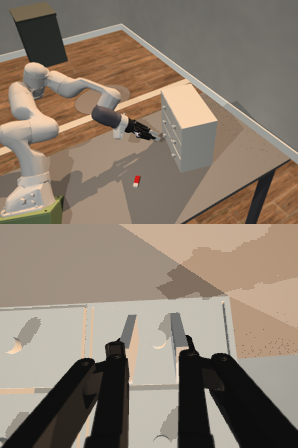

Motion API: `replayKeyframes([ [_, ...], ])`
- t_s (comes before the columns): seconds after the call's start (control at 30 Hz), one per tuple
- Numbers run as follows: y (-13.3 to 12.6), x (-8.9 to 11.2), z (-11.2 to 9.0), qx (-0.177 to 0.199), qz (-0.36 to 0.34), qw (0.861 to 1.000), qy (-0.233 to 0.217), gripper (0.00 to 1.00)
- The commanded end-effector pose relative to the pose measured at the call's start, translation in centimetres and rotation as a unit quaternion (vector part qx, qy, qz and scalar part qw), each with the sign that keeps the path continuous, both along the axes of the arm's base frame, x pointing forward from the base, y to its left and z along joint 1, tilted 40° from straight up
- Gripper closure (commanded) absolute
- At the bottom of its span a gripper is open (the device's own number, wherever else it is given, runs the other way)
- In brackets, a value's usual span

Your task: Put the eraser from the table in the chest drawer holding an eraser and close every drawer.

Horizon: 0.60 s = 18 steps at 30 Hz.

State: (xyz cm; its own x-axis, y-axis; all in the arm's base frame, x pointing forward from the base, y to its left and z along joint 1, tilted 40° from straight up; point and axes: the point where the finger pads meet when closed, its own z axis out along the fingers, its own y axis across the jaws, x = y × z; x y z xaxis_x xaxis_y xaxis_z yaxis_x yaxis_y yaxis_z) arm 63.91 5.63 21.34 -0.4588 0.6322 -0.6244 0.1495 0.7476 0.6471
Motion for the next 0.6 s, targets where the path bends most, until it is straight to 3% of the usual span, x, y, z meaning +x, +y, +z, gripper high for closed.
replayKeyframes([
  [0.0,0.09,0.17,0.17,-0.002,0.002,1.000,-0.003,0.80],
  [0.57,0.15,0.32,0.33,-0.002,0.002,1.000,-0.003,0.80],
])
